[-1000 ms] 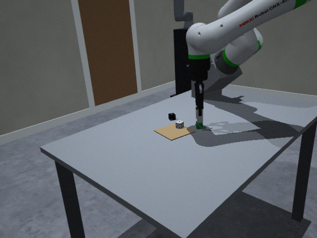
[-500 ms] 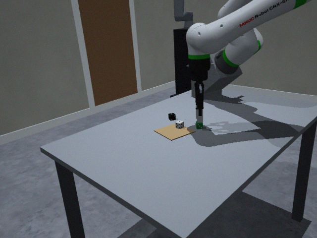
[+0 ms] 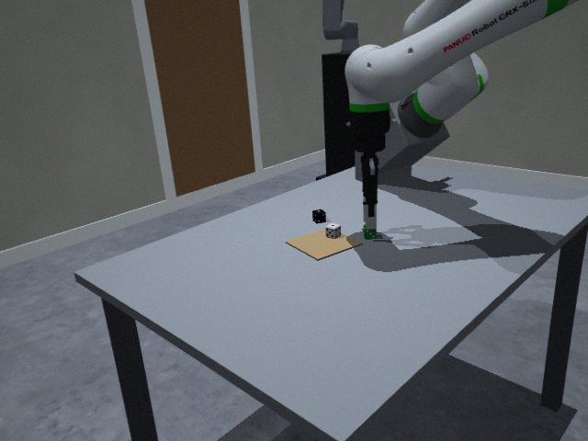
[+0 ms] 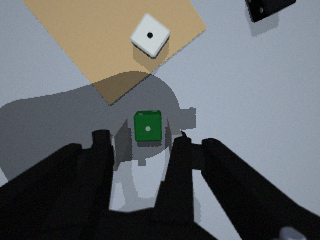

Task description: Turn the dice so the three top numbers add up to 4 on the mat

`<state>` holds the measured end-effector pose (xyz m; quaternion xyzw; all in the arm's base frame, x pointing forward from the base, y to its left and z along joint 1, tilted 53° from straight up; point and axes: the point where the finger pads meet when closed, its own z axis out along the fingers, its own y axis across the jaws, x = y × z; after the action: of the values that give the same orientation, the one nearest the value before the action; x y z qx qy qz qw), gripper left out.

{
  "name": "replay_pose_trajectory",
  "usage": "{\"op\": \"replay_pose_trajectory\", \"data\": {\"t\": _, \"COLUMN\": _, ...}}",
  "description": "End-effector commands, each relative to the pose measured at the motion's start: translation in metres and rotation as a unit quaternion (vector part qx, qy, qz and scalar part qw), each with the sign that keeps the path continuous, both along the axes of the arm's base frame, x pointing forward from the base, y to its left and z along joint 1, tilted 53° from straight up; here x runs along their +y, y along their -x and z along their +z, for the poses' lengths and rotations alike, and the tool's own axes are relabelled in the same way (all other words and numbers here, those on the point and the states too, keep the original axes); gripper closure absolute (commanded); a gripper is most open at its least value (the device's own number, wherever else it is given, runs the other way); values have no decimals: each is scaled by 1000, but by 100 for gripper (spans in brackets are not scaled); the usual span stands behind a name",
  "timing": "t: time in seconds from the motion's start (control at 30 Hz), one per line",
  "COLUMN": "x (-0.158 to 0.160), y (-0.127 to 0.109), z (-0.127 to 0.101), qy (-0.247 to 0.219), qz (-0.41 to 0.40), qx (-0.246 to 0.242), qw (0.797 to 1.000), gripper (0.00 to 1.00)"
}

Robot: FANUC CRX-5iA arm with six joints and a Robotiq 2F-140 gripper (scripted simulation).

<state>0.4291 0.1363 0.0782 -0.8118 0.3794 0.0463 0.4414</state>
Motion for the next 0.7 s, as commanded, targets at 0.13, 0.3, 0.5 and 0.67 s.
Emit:
{"op": "replay_pose_trajectory", "data": {"t": 0.13, "x": 9, "y": -3, "z": -8, "qy": 0, "qz": 0, "qx": 0, "qw": 1000, "gripper": 72}}
{"op": "replay_pose_trajectory", "data": {"t": 0.3, "x": 17, "y": -6, "z": -14, "qy": 0, "qz": 0, "qx": 0, "qw": 1000, "gripper": 72}}
{"op": "replay_pose_trajectory", "data": {"t": 0.5, "x": 22, "y": -8, "z": -18, "qy": 0, "qz": 0, "qx": 0, "qw": 1000, "gripper": 72}}
{"op": "replay_pose_trajectory", "data": {"t": 0.67, "x": 23, "y": -8, "z": -19, "qy": 0, "qz": 0, "qx": 0, "qw": 1000, "gripper": 72}}
